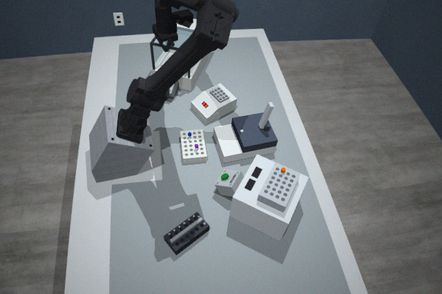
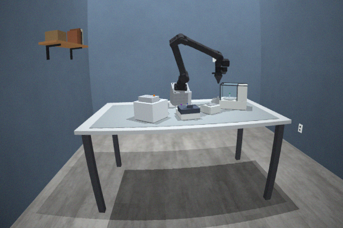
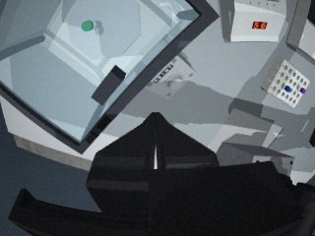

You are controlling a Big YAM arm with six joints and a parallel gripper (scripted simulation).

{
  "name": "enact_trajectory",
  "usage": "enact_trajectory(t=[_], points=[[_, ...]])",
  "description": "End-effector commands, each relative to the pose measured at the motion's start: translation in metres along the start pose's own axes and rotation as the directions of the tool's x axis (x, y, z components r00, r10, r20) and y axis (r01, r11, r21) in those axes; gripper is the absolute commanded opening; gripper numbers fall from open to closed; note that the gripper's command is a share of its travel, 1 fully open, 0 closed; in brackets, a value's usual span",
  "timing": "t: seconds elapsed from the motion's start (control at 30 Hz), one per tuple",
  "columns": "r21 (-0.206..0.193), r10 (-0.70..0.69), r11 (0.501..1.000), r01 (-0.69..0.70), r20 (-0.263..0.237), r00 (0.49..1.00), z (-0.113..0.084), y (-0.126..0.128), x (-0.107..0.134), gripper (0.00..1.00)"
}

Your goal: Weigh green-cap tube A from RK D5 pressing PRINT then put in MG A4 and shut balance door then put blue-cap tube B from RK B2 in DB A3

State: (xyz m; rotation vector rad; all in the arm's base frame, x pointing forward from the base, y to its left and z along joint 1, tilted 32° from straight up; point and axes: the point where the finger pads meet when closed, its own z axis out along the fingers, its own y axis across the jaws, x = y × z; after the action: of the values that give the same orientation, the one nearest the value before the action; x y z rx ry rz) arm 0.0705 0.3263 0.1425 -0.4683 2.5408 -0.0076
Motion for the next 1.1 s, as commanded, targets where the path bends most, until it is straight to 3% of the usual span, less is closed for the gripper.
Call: enact_trajectory(t=[0.0,0.1,0.13,0.3,0.37,0.47,0.57,0.6,0.67,0.77,0.83,0.87,1.07], points=[[-0.019,-0.166,0.986,0.166,0.002,0.986,0.007,-0.007,-0.001,0.00],[-0.029,-0.234,0.972,0.234,0.011,0.972,0.002,-0.002,-0.006,0.00],[-0.018,-0.274,0.962,0.274,0.005,0.962,0.013,-0.010,0.002,0.00],[-0.018,-0.369,0.929,0.369,0.007,0.930,0.022,-0.015,0.007,0.00],[-0.021,-0.426,0.904,0.426,0.013,0.904,0.020,-0.012,0.005,0.00],[-0.016,-0.518,0.855,0.518,0.010,0.855,0.037,-0.023,0.015,0.00],[-0.015,-0.601,0.799,0.601,0.012,0.799,0.037,-0.023,0.015,0.00],[-0.031,-0.588,0.808,0.589,0.038,0.808,0.027,-0.011,0.004,0.00],[-0.014,-0.655,0.756,0.655,0.014,0.756,0.050,-0.030,0.022,0.00],[-0.014,-0.680,0.733,0.680,0.014,0.734,0.052,-0.031,0.023,0.00],[-0.014,-0.725,0.688,0.726,0.018,0.688,0.051,-0.030,0.022,0.00],[-0.026,-0.722,0.689,0.724,0.052,0.690,0.040,-0.015,0.008,0.00],[-0.013,-0.741,0.671,0.741,0.020,0.671,0.047,-0.023,0.021,0.00]])
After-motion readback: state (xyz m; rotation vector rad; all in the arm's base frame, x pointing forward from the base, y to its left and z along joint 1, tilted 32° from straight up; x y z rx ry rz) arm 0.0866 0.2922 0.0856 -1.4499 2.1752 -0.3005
